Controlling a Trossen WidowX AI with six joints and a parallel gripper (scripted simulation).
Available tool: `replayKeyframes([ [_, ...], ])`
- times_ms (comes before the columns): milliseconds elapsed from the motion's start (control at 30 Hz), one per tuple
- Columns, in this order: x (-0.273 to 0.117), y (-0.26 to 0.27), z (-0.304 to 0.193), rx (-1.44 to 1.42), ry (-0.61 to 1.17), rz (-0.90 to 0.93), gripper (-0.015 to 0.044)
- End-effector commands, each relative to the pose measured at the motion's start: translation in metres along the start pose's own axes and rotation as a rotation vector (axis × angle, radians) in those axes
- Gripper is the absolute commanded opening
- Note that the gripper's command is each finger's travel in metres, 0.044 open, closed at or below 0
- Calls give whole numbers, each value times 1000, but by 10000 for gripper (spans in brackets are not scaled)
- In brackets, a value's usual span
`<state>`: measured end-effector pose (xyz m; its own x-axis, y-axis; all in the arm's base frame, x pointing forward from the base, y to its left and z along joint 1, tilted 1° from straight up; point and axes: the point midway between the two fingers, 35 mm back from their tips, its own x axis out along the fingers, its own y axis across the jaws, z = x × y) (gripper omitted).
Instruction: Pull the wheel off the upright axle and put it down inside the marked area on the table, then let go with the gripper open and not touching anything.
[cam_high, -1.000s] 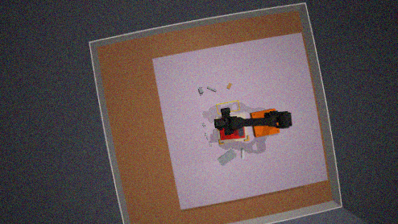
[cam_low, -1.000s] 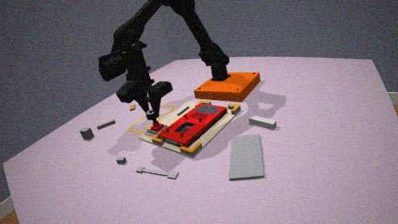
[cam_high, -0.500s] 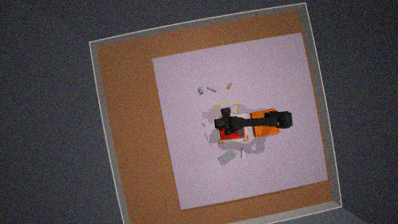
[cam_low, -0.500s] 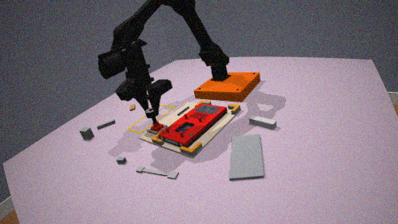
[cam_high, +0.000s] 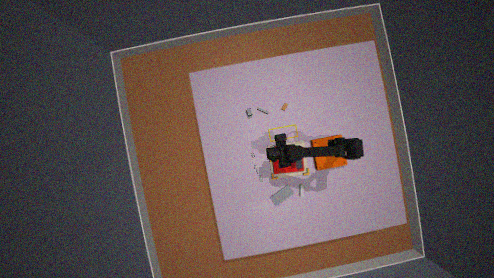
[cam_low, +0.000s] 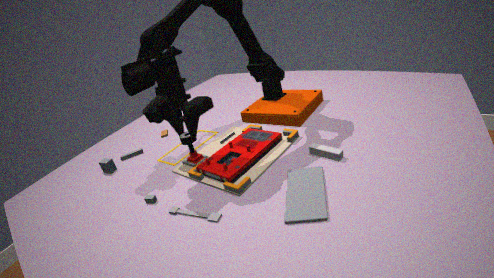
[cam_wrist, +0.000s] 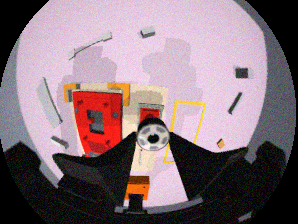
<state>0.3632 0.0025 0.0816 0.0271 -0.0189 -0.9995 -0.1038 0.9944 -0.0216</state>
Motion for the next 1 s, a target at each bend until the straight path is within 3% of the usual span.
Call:
replayKeyframes([
  [0,-3,0,1,-2,-6,-3,0],
  [500,-39,1,-3,-3,-7,-4,0],
  [967,-35,-41,-23,-3,1,-3,0],
])
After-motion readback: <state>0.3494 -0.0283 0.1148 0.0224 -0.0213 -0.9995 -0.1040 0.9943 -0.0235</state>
